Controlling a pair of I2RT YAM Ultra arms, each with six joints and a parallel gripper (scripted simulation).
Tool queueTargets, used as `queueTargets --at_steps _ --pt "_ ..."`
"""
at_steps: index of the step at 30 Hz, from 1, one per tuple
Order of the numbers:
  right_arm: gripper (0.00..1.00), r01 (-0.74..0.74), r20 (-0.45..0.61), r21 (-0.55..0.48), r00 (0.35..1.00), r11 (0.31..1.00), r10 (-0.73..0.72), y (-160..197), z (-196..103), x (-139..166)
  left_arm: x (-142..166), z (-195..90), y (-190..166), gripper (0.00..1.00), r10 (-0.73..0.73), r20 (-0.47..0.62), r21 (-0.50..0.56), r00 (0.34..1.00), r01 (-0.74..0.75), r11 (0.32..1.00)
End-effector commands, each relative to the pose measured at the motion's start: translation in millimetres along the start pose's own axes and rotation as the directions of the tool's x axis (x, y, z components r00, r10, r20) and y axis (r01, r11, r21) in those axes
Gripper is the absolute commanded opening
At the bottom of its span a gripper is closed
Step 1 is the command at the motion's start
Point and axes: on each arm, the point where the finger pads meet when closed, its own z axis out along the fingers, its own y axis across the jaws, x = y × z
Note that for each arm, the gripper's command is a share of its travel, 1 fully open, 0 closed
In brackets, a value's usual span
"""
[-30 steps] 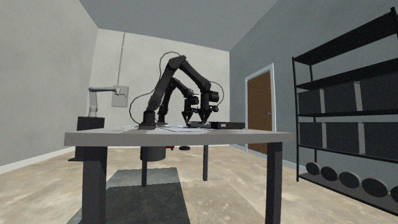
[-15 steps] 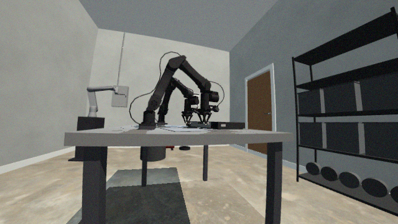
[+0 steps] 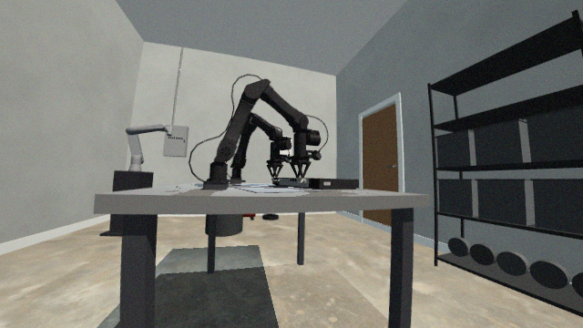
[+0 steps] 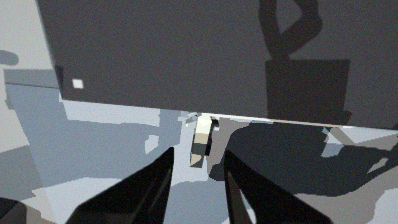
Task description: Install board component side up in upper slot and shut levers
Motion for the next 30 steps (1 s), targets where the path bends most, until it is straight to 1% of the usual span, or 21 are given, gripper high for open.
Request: queueTargets --at_steps 1,3,5,7,11,12,16,20,22,24,26,27,29,30 --pt "0.42 0.009 0.044 0.018 0.999 1.000 -0.010 1 -26 -8 -5 -24 -5 0.42 -0.001 0.028 0.031 1.000 0.000 1.000" --pt "0.64 0.003 0.044 0.018 0.999 1.000 -0.003 2 -28 -8 -5 -23 -8 0.64 -0.007 0.024 0.023 1.000 0.006 1.000" --pt "0.64 0.004 0.044 0.014 0.999 1.000 -0.005 3 -37 -8 -5 -35 -11 0.64 -0.007 0.027 0.032 1.000 0.006 0.999" --pt "0.64 0.004 0.044 0.014 0.999 1.000 -0.005 3 -37 -8 -5 -35 -11 0.64 -0.007 0.027 0.032 1.000 0.006 0.999" --pt "0.64 0.000 0.044 0.014 0.999 1.000 -0.001 1 -67 -6 -2 -65 -12 0.64 -0.004 0.018 0.036 1.000 0.003 0.999" --pt "0.64 0.004 0.021 0.012 1.000 1.000 -0.004 1 -64 -4 1 -62 -10 0.64 -0.001 0.010 0.014 1.000 0.001 1.000" --pt "0.64 -0.002 -0.001 0.010 1.000 1.000 0.002 -2 -52 1 5 -50 -6 0.64 0.002 0.002 -0.007 1.000 -0.002 1.000" --pt "0.64 -0.001 -0.005 0.010 1.000 1.000 0.001 -2 -50 1 5 -49 -6 0.64 0.002 0.001 -0.010 1.000 -0.002 1.000" --pt "0.64 -0.001 -0.005 0.010 1.000 1.000 0.001 -2 -50 1 1 -53 0 0.64 0.025 0.031 -0.029 0.999 -0.024 0.999" --pt "0.64 -0.001 -0.005 0.010 1.000 1.000 0.001 -2 -50 1 1 -53 0 0.64 0.025 0.031 -0.029 0.999 -0.024 0.999" --pt "0.64 -0.001 -0.005 0.010 1.000 1.000 0.001 -2 -50 1 -9 -56 8 0.64 0.036 0.079 -0.049 0.996 -0.032 0.998" --pt "0.64 -0.001 -0.005 0.010 1.000 1.000 0.001 -2 -50 1 -18 -61 15 0.64 0.048 0.123 -0.061 0.991 -0.041 0.997" --pt "0.64 -0.001 -0.005 0.010 1.000 1.000 0.001 -2 -50 1 -32 -77 24 0.64 0.075 0.210 -0.066 0.975 -0.062 0.996" --pt "0.64 -0.001 -0.005 0.010 1.000 1.000 0.001 -2 -50 1 -41 -87 26 0.64 0.083 0.259 -0.051 0.962 -0.072 0.996"
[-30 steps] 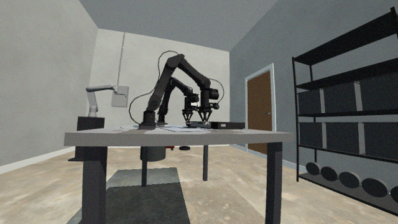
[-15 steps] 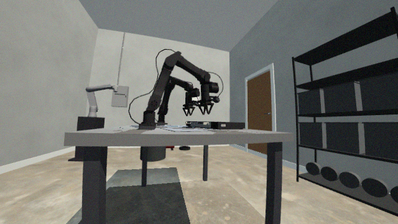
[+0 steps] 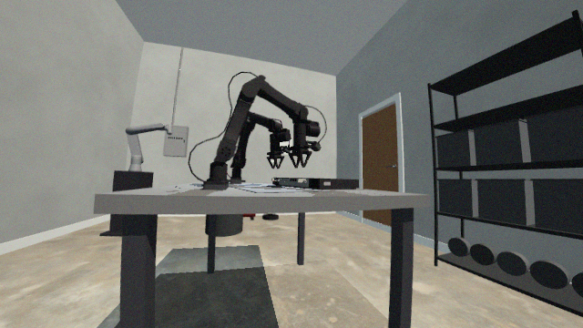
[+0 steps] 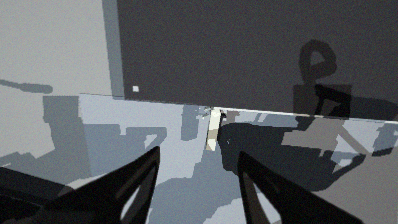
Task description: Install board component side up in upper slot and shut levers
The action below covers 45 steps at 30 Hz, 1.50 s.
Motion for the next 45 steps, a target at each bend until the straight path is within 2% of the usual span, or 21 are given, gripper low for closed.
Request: queueTargets --at_steps 1,9,11,16,20,25,26,28,32,37,43,45 --pt "0.64 -0.006 -0.001 0.007 1.000 1.000 0.006 -5 -5 1 -38 -41 23 0.64 0.034 0.208 0.025 0.977 -0.040 0.999" --pt "0.64 -0.006 -0.001 0.007 1.000 1.000 0.006 -5 -5 1 -87 -105 53 0.64 0.053 0.488 0.084 0.871 -0.107 0.991" --pt "0.64 -0.006 -0.001 0.007 1.000 1.000 0.006 -5 -5 1 -87 -105 53 0.64 0.053 0.488 0.084 0.871 -0.107 0.991" --pt "0.64 -0.006 -0.001 0.007 1.000 1.000 0.006 -5 -5 1 -126 -158 82 0.64 0.054 0.688 0.101 0.723 -0.169 0.980" --pt "0.64 -0.006 -0.001 0.007 1.000 1.000 0.006 -5 -5 1 -145 -187 96 0.64 0.047 0.778 0.115 0.626 -0.216 0.970" --pt "0.64 -0.006 -0.001 0.007 1.000 1.000 0.006 -5 -5 1 -171 -226 116 0.64 0.032 0.883 0.110 0.469 -0.272 0.956" --pt "0.64 -0.006 -0.001 0.007 1.000 1.000 0.006 -5 -5 1 -176 -234 120 0.64 0.027 0.899 0.109 0.438 -0.282 0.953" --pt "0.64 -0.006 -0.001 0.007 1.000 1.000 0.006 -5 -5 1 -176 -234 120 0.64 0.027 0.899 0.109 0.438 -0.282 0.953" --pt "0.64 -0.006 -0.001 0.007 1.000 1.000 0.006 -5 -5 1 -196 -264 138 0.64 0.004 0.955 0.096 0.297 -0.318 0.943" --pt "0.64 -0.006 -0.001 0.007 1.000 1.000 0.006 -5 -5 1 -215 -288 161 0.64 -0.021 0.985 0.078 0.173 -0.325 0.943" --pt "0.64 -0.006 -0.001 0.007 1.000 1.000 0.006 -5 -5 1 -238 -298 182 0.64 -0.029 0.995 0.059 0.098 -0.313 0.948" --pt "0.64 -0.006 -0.001 0.007 1.000 1.000 0.006 -5 -5 1 -238 -298 182 0.64 -0.029 0.995 0.059 0.098 -0.313 0.948"
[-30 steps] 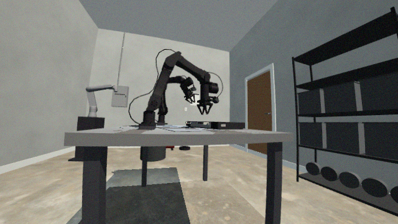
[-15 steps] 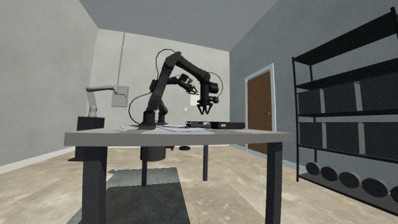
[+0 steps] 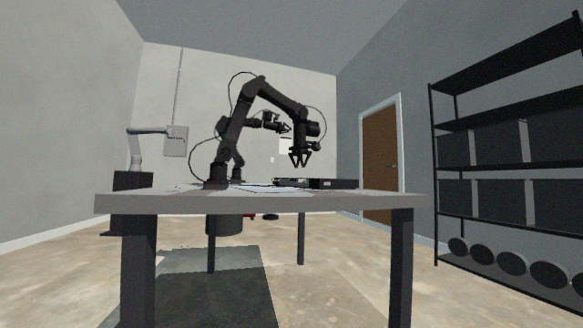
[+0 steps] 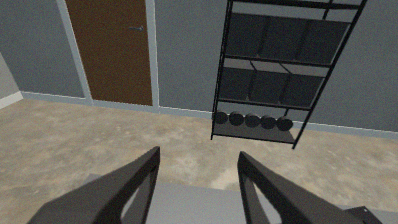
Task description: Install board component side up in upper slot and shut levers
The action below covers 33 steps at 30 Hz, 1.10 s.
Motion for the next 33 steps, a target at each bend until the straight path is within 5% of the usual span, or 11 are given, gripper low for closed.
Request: queueTargets --at_steps 1,9,12,13,24,33 --pt "0.64 -0.006 0.000 0.007 1.000 1.000 0.006 -5 -5 1 -22 8 -7 0.64 0.011 0.103 0.086 0.995 -0.020 0.996" --pt "0.64 -0.006 0.000 0.007 1.000 1.000 0.006 -5 -5 1 -23 11 8 0.64 0.006 0.101 0.049 0.995 -0.011 0.999" --pt "0.98 -0.024 0.057 0.005 0.998 1.000 0.024 -5 -7 -9 -25 9 8 0.64 0.006 0.108 0.049 0.994 -0.011 0.999" --pt "1.00 -0.029 0.074 0.004 0.997 1.000 0.029 -4 -6 -11 -25 9 8 0.64 0.006 0.108 0.049 0.994 -0.011 0.999" --pt "1.00 -0.110 0.372 0.009 0.923 0.994 0.099 -6 -14 -11 -25 9 8 0.64 0.006 0.108 0.049 0.994 -0.011 0.999" --pt "1.00 -0.140 0.491 0.000 0.862 0.990 0.122 -1 -13 6 -25 9 8 0.64 0.006 0.108 0.049 0.994 -0.011 0.999"
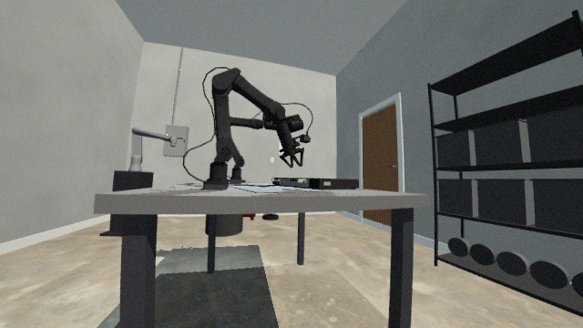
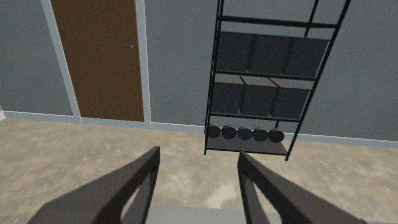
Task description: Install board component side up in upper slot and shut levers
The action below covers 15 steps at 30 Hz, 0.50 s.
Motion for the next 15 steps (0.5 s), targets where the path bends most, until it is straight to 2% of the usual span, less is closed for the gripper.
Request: queueTargets --at_steps 1,5,8,15 --pt "1.00 -0.020 0.124 0.009 0.992 1.000 0.019 1 -4 -19 -8 -1 2 0.64 0.003 0.026 -0.001 1.000 -0.003 1.000" --pt "1.00 -0.029 0.153 0.010 0.988 1.000 0.027 1 -5 -11 -8 -1 2 0.64 0.003 0.026 -0.001 1.000 -0.003 1.000" --pt "1.00 -0.028 0.137 0.011 0.990 1.000 0.026 1 -4 -2 -8 -1 2 0.64 0.003 0.026 -0.001 1.000 -0.003 1.000" --pt "1.00 -0.025 0.135 0.010 0.991 1.000 0.023 1 -4 -1 -8 -1 2 0.64 0.003 0.026 -0.001 1.000 -0.003 1.000"
